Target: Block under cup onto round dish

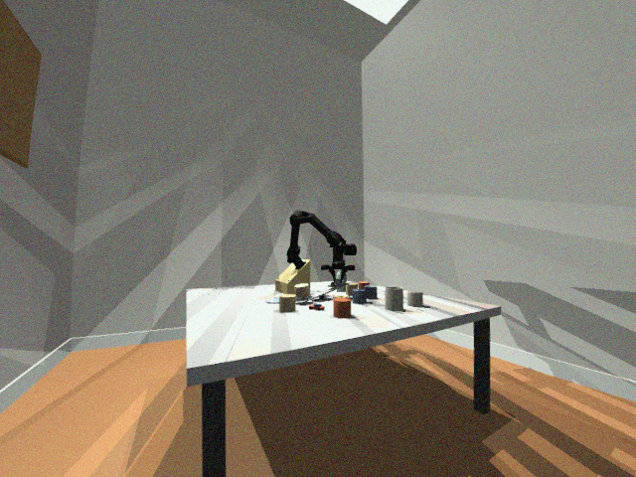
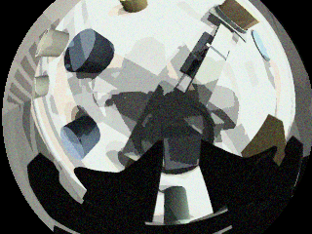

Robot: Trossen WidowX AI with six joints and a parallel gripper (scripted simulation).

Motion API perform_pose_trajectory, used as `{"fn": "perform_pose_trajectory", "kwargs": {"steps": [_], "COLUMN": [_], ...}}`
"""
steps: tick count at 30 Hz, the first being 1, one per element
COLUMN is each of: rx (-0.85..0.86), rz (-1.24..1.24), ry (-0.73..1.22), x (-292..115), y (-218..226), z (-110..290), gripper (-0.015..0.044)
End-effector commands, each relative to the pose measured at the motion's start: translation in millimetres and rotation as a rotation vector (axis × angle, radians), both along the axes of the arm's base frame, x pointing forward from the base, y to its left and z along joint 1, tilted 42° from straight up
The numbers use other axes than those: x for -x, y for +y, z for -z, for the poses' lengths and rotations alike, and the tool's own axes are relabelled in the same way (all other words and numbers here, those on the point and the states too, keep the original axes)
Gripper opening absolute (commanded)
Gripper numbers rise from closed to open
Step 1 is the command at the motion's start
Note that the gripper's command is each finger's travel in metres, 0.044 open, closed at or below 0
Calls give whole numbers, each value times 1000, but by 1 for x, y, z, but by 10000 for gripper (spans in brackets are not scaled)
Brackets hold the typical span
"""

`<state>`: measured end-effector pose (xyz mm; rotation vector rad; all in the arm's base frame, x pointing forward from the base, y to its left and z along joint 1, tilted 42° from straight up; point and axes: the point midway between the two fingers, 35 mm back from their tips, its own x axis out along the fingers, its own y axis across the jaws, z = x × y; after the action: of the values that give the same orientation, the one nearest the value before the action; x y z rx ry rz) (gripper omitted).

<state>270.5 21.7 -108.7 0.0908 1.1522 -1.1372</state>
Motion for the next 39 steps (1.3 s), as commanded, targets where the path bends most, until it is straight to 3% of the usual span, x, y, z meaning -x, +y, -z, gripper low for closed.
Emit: {"fn": "perform_pose_trajectory", "kwargs": {"steps": [1, 3, 15, 39], "rx": [3, 1, 0, -87], "rz": [-6, -6, -6, -22], "ry": [4, 4, 4, 18], "x": [-1, -3, -5, -28], "y": [2, 11, 63, 12], "z": [-3, -12, -71, -99], "gripper": [36, 0, 0, 0]}}
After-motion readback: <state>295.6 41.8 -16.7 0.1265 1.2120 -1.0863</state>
